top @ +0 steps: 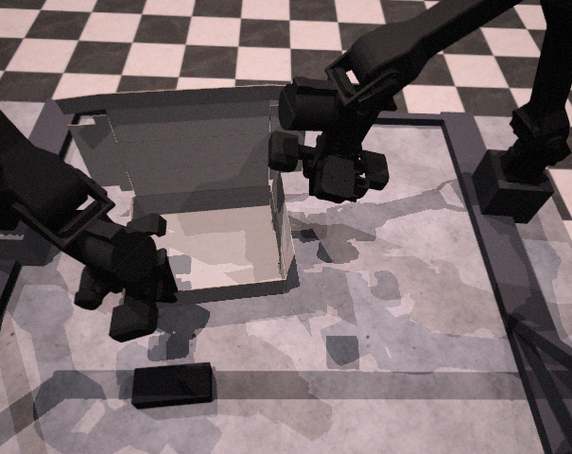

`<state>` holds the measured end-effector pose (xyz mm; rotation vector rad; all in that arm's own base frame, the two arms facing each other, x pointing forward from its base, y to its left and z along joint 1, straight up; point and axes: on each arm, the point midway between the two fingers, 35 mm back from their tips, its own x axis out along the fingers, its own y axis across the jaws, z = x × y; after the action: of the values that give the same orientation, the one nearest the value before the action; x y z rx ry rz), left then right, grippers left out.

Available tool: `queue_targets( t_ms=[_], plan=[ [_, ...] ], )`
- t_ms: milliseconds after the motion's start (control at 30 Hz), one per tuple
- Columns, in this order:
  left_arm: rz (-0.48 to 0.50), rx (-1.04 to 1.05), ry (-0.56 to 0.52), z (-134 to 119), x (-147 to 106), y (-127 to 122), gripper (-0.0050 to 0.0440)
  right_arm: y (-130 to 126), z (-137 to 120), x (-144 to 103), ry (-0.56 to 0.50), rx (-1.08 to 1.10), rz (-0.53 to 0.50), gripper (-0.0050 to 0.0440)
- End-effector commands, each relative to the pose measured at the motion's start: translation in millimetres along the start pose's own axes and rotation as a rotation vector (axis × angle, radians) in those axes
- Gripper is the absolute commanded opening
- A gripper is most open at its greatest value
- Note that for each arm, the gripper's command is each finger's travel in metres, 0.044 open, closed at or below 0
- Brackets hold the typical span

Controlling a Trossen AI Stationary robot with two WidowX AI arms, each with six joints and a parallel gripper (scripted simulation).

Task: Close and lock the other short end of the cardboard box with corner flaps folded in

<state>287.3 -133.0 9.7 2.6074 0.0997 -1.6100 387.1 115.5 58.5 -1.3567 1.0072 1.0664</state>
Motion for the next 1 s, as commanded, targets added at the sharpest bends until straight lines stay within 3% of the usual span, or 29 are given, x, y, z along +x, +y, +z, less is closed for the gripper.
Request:
queue_targets(
  t_ms=[0,33,100,133,167,967],
  plan=[
    [-0.035,0.020,-0.067,21,16,-10,0.0062,-5,1,-9,-0.012,0.006,-0.024,0.0000],
    [-0.035,0.020,-0.067,21,16,-10,0.0038,-5,1,-9,-0.012,0.006,-0.024,0.0000],
    [-0.035,0.020,-0.067,21,16,-10,0.0038,-5,1,-9,-0.012,0.006,-0.024,0.0000],
    [0.001,0.006,-0.008,3,4,0,0.0014,-5,1,-9,-0.012,0.006,-0.024,0.0000],
    [0.001,0.006,-0.008,3,4,0,0.0004,-5,1,-9,-0.012,0.006,-0.024,0.0000],
    [0.015,0.001,0.011,-3,1,3,0.0004,-5,1,-9,-0.012,0.006,-0.024,0.0000]
  ],
)
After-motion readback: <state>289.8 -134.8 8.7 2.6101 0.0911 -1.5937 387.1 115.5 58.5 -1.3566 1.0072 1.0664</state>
